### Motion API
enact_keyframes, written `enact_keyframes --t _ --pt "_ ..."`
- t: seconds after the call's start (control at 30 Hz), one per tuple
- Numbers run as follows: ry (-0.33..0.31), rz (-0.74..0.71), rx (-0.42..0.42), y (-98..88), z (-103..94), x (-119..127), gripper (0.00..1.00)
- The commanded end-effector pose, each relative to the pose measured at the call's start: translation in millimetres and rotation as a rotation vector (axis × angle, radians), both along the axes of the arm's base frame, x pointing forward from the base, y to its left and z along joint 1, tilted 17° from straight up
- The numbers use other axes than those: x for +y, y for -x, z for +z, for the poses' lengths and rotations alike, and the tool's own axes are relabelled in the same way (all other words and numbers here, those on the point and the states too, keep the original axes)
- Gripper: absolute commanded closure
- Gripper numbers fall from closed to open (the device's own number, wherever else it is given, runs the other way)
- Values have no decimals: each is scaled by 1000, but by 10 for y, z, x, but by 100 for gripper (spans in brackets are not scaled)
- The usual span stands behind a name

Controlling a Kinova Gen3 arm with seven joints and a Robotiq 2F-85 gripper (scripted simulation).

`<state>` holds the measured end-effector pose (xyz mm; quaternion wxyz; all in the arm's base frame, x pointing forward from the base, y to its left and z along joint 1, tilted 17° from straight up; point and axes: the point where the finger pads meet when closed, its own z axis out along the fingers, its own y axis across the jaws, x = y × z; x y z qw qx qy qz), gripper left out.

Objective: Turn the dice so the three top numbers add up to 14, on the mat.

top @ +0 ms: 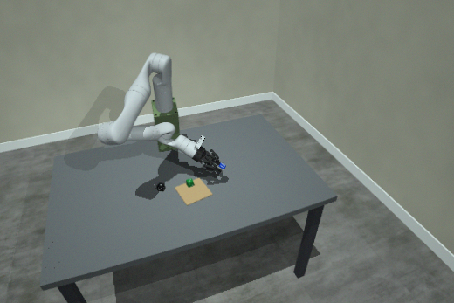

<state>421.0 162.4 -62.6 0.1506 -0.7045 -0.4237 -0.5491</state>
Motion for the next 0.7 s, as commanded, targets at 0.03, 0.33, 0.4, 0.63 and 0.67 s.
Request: enact_keyframes --t 0.03,0.33,0.4,0.63,0.67 --pt "-12 -5 -5 -3 -29 -30 74" --pt "-23 0 -17 3 -34 -33 74" --pt "-25 1 -19 4 -35 -33 74" --pt "-26 1 -20 5 -36 -34 74" --pt "-26 1 -20 5 -36 -34 74"
